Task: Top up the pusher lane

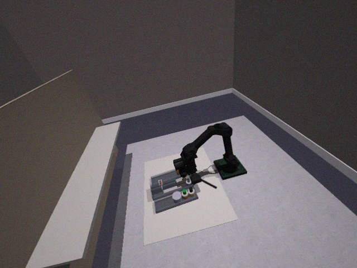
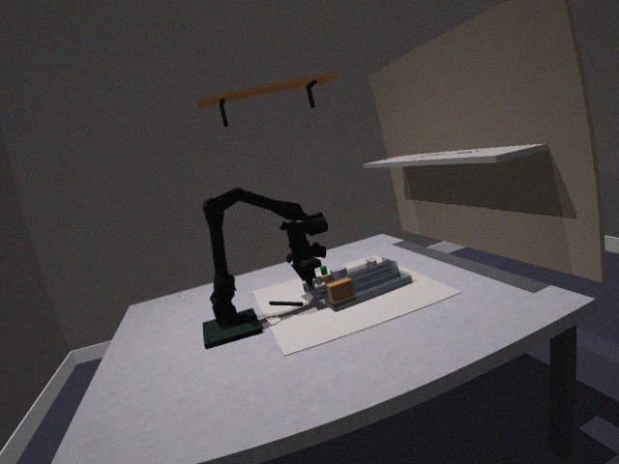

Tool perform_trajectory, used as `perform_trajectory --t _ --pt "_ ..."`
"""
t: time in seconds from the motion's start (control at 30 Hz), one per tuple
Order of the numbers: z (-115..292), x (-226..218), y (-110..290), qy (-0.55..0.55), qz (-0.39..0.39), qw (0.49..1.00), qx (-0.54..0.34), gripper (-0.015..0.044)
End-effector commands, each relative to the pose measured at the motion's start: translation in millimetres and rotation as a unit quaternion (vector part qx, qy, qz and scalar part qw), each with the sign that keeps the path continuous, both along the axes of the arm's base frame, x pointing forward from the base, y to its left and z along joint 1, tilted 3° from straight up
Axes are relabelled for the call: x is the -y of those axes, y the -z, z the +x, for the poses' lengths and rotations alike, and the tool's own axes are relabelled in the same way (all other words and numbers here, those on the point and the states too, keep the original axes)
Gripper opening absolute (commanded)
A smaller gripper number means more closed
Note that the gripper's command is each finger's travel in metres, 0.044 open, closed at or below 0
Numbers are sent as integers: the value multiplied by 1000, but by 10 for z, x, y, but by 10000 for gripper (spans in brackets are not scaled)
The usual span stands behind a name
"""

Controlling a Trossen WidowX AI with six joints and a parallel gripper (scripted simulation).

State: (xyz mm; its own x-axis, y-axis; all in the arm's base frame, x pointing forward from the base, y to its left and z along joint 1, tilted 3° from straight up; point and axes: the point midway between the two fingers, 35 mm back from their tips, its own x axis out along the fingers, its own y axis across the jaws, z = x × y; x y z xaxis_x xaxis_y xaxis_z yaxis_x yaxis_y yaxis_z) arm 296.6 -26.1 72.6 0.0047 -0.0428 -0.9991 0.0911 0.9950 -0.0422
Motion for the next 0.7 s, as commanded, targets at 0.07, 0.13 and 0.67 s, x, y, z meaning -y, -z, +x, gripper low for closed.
perform_trajectory --t 0.07,0.13,0.67 --pt "39 4 1 1 0 1000 2 0" --pt "47 5 1 1 0 1000 2 0" --pt "113 11 2 1 0 1000 2 0"
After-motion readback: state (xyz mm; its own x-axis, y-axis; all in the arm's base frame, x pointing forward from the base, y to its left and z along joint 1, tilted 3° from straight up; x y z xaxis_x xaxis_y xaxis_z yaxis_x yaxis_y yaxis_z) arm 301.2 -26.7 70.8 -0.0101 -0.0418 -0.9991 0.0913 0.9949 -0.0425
